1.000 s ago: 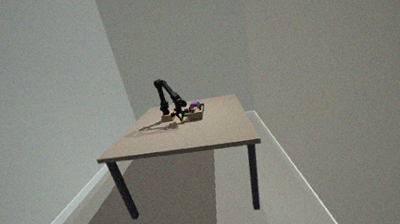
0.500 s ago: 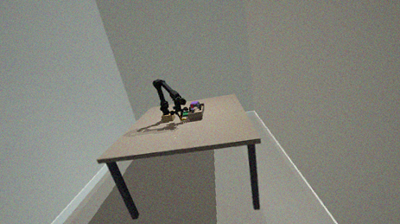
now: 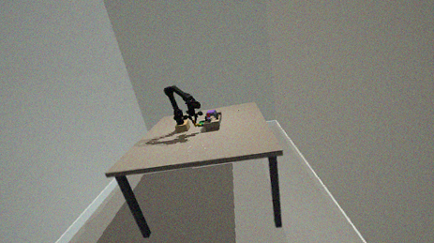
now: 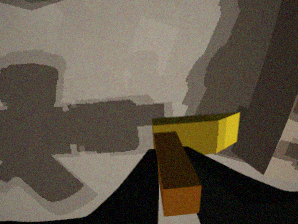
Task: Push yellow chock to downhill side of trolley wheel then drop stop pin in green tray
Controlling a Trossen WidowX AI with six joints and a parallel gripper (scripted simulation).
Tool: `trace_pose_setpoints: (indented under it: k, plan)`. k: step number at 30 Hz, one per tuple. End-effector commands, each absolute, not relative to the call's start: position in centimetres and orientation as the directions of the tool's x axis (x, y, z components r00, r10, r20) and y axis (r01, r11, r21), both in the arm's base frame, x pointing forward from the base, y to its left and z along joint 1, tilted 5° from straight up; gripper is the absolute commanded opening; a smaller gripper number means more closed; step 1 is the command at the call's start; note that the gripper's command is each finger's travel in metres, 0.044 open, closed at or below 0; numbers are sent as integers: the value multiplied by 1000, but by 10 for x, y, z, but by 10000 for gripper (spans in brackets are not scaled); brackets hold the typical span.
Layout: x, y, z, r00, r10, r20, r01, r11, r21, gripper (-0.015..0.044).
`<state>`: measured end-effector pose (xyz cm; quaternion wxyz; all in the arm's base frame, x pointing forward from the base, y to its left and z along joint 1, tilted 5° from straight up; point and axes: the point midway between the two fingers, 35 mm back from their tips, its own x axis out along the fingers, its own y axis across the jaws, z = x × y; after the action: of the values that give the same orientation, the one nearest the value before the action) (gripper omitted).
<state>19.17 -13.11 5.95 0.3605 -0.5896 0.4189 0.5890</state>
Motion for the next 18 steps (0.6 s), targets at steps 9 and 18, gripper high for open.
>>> trace_pose_setpoints:
  k: [9, 18]
  plan:
    - [195, -130, 98, -35, -78, -996, -921, -384, 62, 0]
    - [199, -131, 125, -35, -78, -996, -921, -384, 62, 0]
